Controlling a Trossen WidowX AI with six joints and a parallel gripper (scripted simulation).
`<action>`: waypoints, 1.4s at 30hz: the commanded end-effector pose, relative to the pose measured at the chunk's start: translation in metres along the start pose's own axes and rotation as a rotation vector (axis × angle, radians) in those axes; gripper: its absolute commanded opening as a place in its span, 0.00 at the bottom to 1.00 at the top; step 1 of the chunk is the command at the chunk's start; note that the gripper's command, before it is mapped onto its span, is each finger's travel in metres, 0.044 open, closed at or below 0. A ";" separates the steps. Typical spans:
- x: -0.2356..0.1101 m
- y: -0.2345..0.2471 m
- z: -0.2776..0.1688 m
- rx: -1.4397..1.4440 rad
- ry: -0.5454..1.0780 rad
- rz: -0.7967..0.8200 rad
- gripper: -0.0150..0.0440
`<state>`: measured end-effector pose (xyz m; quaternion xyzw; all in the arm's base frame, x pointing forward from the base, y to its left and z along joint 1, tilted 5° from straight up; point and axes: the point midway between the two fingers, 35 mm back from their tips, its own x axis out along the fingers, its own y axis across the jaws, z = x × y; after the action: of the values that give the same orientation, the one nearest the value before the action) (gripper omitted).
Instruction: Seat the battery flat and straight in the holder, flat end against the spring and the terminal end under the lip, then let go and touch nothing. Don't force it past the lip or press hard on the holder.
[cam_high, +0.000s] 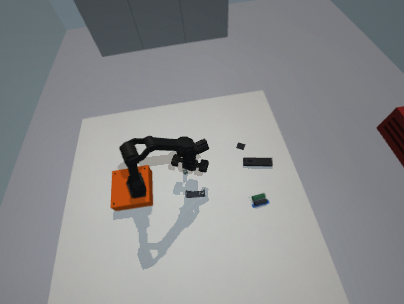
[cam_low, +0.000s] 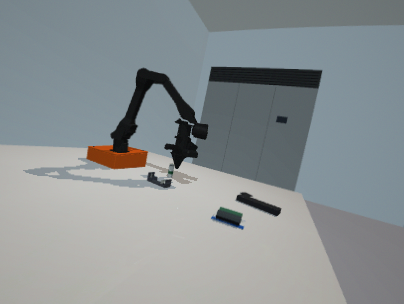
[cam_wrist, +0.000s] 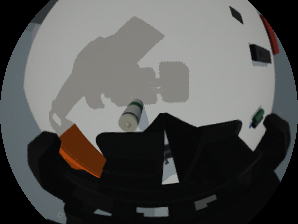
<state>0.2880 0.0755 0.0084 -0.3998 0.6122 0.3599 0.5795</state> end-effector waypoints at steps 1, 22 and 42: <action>0.012 0.000 -0.001 -0.004 0.000 -0.006 0.25; 0.012 0.033 0.001 -0.004 -0.001 -0.003 0.25; 0.013 0.065 -0.001 -0.004 -0.001 0.000 0.25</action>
<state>0.2333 0.0988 -0.0070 -0.4029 0.6133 0.3609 0.5756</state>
